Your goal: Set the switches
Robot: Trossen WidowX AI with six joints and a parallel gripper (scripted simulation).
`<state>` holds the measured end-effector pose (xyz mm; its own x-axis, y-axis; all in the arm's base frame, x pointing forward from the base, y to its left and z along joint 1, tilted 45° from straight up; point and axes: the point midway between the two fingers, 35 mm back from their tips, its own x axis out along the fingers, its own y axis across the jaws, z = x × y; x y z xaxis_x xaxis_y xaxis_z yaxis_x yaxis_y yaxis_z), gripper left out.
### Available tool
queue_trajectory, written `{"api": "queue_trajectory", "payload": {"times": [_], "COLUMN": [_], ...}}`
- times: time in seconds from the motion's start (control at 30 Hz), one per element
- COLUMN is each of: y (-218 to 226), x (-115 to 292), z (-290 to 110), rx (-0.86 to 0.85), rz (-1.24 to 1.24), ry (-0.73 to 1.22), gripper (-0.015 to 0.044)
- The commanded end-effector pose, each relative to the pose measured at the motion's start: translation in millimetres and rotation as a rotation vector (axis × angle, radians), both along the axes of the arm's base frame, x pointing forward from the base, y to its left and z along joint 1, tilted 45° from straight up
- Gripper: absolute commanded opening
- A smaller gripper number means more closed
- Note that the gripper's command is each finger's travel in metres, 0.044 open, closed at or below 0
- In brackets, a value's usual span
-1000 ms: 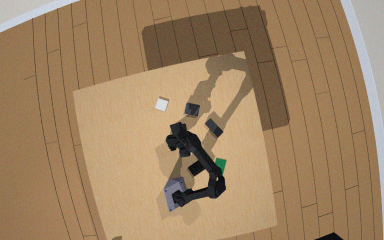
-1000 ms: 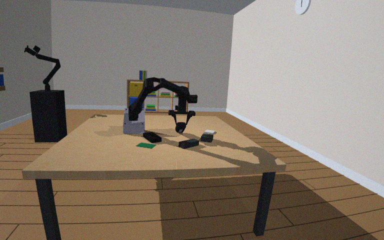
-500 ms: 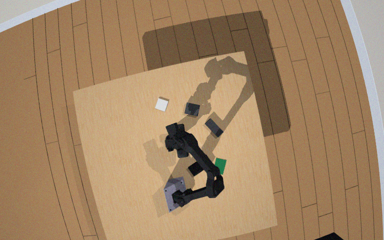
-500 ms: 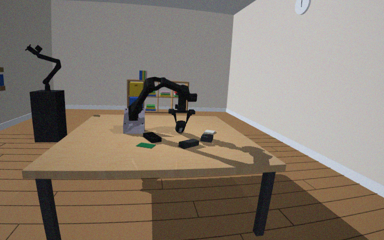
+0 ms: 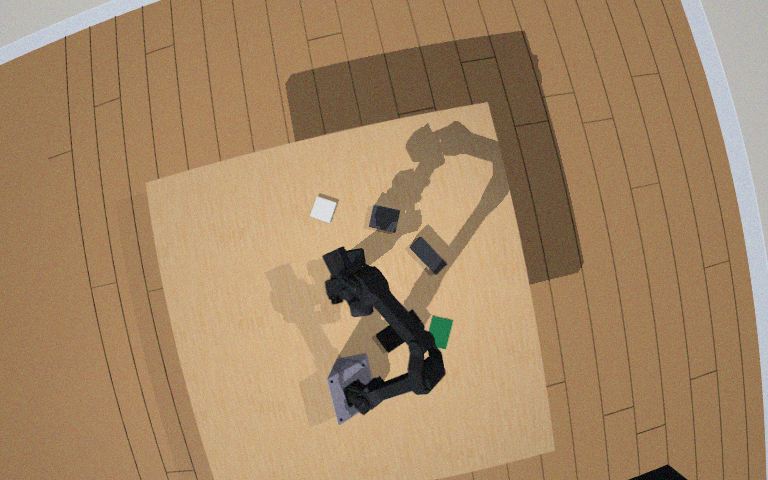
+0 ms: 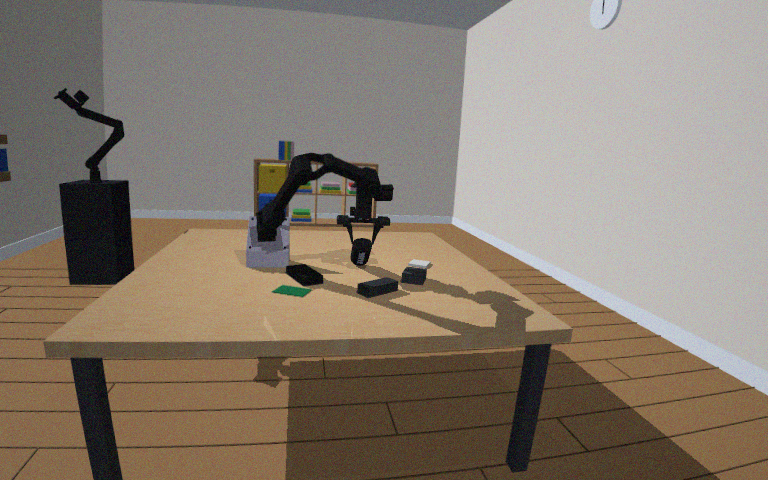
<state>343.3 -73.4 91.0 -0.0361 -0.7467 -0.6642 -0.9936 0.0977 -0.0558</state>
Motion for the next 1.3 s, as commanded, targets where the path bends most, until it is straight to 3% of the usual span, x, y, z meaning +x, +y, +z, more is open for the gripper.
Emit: {"api": "queue_trajectory", "payload": {"times": [0.0,1.27], "y": [5.9,35.7], "x": [1.6,5.2], "z": [-4.2,-16.5], "rx": [-0.003,-0.083], "rz": [-0.001,-0.006], "ry": [0.001,0.009], "gripper": [0.0336,0.0336]}}
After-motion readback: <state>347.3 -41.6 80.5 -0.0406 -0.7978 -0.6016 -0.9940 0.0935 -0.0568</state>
